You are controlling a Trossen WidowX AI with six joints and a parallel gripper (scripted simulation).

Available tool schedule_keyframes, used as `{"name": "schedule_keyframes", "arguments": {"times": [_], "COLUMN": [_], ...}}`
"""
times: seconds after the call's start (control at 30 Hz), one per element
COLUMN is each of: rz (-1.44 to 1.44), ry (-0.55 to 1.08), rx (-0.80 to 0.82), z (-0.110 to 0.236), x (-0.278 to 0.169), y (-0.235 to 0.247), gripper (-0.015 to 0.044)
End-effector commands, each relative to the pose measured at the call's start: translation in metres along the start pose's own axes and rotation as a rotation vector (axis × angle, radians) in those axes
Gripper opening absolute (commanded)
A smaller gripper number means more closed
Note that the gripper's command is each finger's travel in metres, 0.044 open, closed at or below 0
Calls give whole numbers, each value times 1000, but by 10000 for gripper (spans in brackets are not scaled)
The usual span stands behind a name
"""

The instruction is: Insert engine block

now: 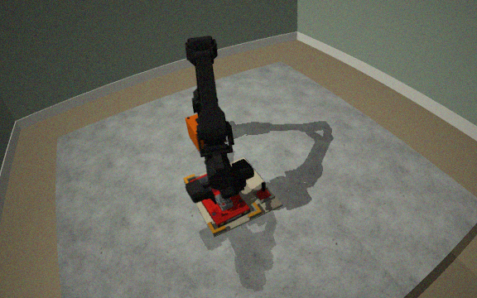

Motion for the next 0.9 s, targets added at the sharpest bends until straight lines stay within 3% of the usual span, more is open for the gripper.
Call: {"name": "schedule_keyframes", "arguments": {"times": [0.0,0.13,0.8,0.87], "rz": [0,0,-7,-7], "ry": [0,0,-1,-1], "rx": [-1,-1,2,2], "z": [0,0,14,14], "x": [0,0,0,0], "y": [0,0,1,1], "gripper": [342,440,440,387]}}
Point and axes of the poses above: the point midway between the two fingers, 35 mm back from their tips, its own z axis back along the fingers, its own y axis across the jaws, x = y × z, the point moved 5 cm from there along z, back along the fingers, and after that the axes turned 11 degrees about -z, right-handed, at the moved point
